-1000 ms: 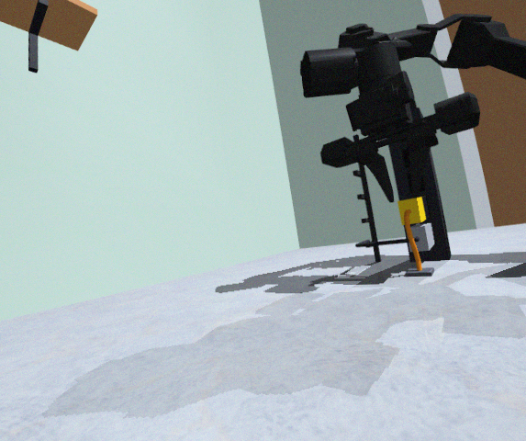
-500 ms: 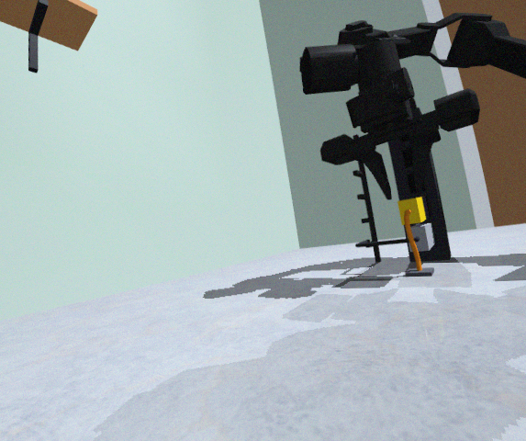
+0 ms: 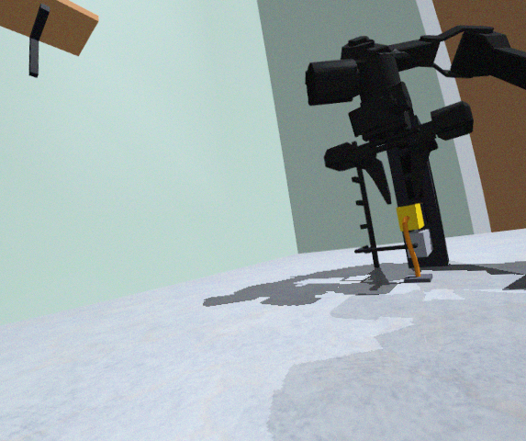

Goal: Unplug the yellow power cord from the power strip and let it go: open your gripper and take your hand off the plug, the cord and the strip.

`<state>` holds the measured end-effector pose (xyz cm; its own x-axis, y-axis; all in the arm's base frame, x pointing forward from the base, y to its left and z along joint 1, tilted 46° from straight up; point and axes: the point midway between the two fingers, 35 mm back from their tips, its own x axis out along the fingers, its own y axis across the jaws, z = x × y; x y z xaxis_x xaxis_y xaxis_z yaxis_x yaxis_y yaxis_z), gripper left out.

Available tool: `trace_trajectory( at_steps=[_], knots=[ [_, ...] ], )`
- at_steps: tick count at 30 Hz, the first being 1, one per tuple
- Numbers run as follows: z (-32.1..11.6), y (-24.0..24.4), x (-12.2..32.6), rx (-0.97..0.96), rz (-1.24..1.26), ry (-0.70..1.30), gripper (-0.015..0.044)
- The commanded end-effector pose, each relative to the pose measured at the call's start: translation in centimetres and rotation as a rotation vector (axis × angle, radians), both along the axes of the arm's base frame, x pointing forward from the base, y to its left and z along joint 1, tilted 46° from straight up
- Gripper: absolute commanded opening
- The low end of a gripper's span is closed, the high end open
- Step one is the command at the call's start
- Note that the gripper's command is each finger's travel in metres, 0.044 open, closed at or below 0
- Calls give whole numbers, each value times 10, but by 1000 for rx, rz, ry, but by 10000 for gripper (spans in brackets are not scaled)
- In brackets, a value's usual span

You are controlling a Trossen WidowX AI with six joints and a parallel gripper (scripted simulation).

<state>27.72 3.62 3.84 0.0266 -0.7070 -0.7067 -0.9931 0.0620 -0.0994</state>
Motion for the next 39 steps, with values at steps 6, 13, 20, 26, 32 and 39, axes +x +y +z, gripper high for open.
trace_trajectory(
  at_steps=[6, 13, 20, 26, 32, 39],
  knots=[
    [10, -12, -4, -7, 2, 11, 160],
    [12, -15, -5, -7, 2, 11, 160],
    [7, -21, -5, -8, 2, 11, 160],
    [4, -24, -5, -8, 2, 11, 160],
    [5, -21, -4, -3, -2, 3, 48],
    [5, -21, -4, -3, -2, 3, 2]
  ],
)
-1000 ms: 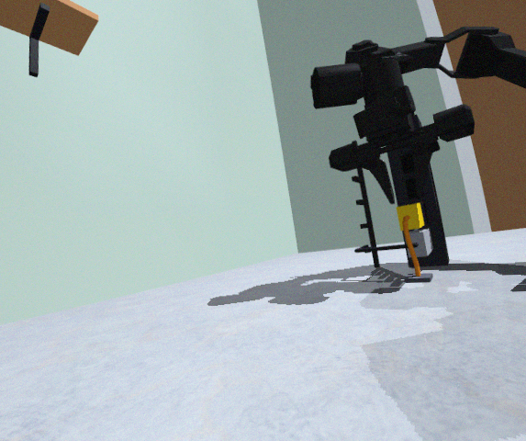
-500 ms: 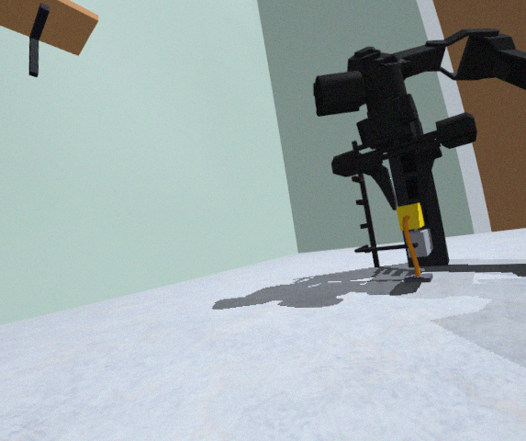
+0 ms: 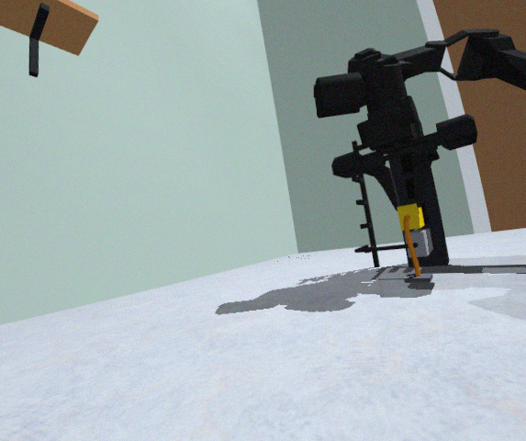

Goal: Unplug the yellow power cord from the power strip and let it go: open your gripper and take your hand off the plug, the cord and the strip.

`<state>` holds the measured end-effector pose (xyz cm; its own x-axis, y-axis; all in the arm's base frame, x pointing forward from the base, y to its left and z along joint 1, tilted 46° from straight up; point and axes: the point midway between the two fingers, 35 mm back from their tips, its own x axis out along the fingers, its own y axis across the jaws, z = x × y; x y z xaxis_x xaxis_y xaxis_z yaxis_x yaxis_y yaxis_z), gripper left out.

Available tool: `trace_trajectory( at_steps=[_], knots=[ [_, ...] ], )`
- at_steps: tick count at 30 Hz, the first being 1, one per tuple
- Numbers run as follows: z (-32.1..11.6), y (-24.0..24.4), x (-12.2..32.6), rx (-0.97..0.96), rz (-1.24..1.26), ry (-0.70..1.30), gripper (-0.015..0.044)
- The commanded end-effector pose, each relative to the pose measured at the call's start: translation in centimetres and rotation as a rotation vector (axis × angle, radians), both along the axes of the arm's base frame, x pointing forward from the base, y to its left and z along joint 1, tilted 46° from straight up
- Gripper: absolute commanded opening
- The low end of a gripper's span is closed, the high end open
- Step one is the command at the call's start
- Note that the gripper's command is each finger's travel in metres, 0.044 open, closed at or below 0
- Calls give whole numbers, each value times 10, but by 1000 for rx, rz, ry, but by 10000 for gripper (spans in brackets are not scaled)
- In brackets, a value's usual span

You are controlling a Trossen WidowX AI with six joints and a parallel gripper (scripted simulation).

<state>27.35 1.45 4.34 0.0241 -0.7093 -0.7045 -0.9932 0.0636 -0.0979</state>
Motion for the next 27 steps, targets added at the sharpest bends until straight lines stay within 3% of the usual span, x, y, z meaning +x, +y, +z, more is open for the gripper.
trace_trajectory(
  at_steps=[1, 27],
  knots=[
    [0, 0, 0, 0, 0, 1, 0],
    [-25, 30, 7, 3, 3, 4, 0]
  ],
)
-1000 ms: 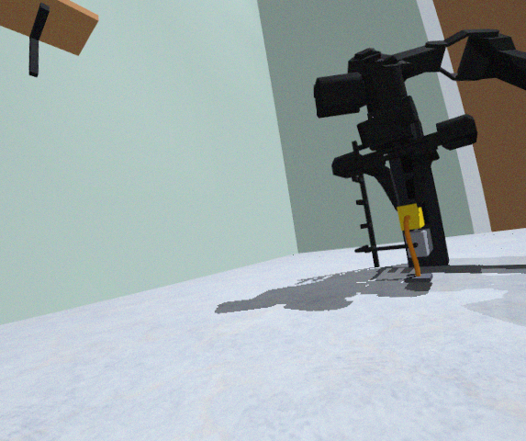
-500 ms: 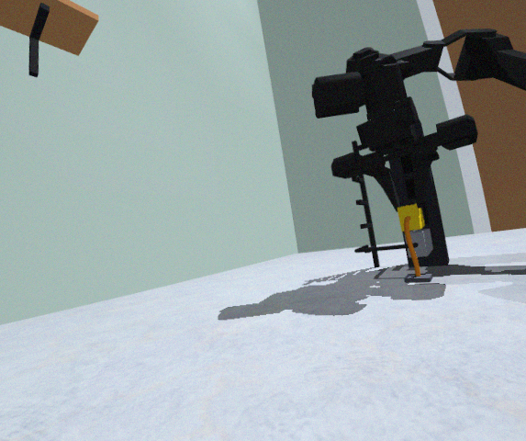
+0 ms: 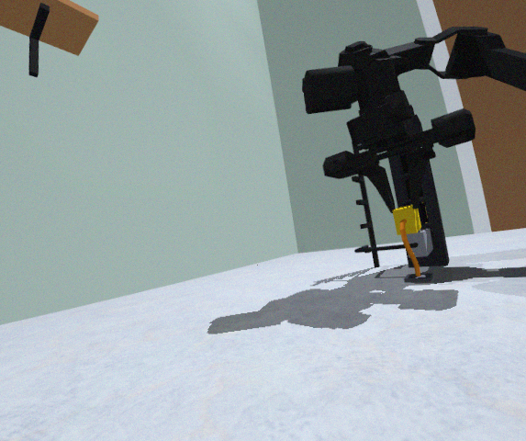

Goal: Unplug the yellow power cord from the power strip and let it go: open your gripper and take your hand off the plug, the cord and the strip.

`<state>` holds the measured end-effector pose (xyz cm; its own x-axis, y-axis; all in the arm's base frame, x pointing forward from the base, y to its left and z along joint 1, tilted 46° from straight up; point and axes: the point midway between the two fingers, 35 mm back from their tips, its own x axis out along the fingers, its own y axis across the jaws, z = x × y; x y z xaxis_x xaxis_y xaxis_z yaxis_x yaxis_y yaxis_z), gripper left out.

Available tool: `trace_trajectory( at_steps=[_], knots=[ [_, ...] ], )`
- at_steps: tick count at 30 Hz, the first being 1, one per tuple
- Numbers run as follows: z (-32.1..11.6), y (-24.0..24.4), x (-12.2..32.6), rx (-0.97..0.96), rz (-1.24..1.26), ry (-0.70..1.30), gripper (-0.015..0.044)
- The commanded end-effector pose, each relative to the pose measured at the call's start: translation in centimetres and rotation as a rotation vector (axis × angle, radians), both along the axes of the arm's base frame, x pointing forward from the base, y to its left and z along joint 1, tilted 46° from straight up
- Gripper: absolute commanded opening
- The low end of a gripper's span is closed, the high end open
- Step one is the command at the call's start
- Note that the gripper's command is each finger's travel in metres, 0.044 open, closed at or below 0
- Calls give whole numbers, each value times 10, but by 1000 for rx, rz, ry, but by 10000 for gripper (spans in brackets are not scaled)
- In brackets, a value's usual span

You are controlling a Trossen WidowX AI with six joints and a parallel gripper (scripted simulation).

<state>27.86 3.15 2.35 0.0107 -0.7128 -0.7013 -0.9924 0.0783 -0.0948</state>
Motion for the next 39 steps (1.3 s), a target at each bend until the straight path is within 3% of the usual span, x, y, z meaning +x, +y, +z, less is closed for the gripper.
trace_trajectory(
  at_steps=[1, 2, 15, 19, 24, 39],
  knots=[
    [-6, 14, 2, 7, 18, 1, 0],
    [-7, 16, 2, 7, 18, 1, 0],
    [-4, 7, -1, 2, 19, 5, 341],
    [-15, 25, 3, 4, 20, 4, 440],
    [-38, 58, 5, 5, 19, 4, 440],
    [-38, 58, 5, 5, 19, 4, 440]
  ],
)
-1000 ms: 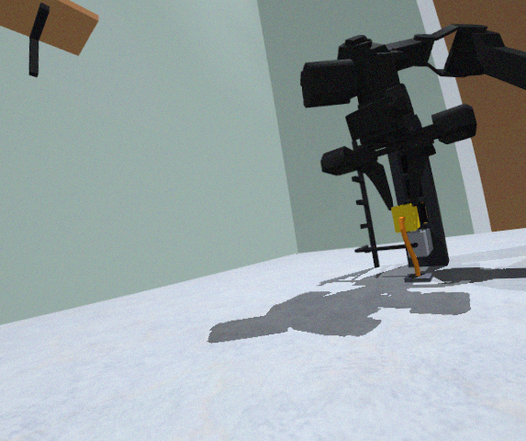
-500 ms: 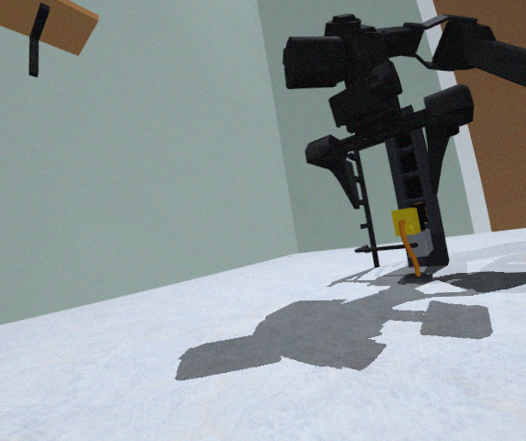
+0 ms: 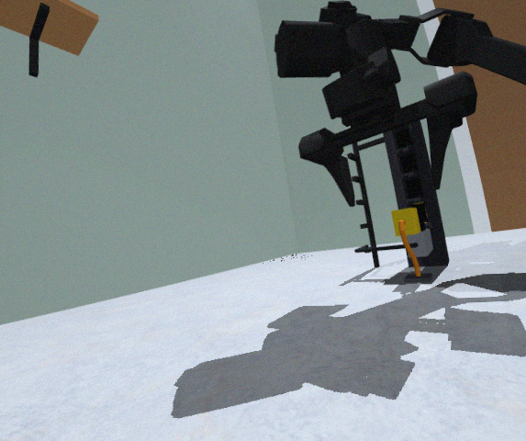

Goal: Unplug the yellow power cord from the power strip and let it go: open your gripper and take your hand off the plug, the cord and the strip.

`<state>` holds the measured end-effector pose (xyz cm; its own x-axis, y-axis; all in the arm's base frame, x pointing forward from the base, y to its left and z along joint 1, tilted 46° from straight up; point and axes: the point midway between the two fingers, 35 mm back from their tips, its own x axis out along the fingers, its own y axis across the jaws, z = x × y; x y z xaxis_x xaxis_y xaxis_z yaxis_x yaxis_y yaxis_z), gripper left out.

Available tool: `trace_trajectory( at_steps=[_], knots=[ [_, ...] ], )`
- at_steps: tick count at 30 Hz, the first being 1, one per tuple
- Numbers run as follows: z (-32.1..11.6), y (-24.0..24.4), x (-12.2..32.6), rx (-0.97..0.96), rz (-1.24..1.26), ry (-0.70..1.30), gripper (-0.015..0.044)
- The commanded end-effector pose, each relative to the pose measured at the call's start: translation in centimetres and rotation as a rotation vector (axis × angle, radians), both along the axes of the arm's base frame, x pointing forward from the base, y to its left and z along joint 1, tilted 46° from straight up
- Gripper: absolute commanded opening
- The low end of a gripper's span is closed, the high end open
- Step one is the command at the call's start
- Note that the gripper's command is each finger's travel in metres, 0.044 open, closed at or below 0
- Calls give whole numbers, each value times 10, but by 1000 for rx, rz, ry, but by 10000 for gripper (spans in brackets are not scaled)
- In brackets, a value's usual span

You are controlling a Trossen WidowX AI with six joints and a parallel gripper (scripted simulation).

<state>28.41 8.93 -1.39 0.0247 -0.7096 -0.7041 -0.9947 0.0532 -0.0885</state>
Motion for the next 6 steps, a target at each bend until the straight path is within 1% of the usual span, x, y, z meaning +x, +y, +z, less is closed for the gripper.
trace_trajectory(
  at_steps=[1, 6],
  knots=[
    [0, 0, 0, 1, -6, -2, 440],
    [0, 0, 0, 1, -6, -2, 440]
  ],
)
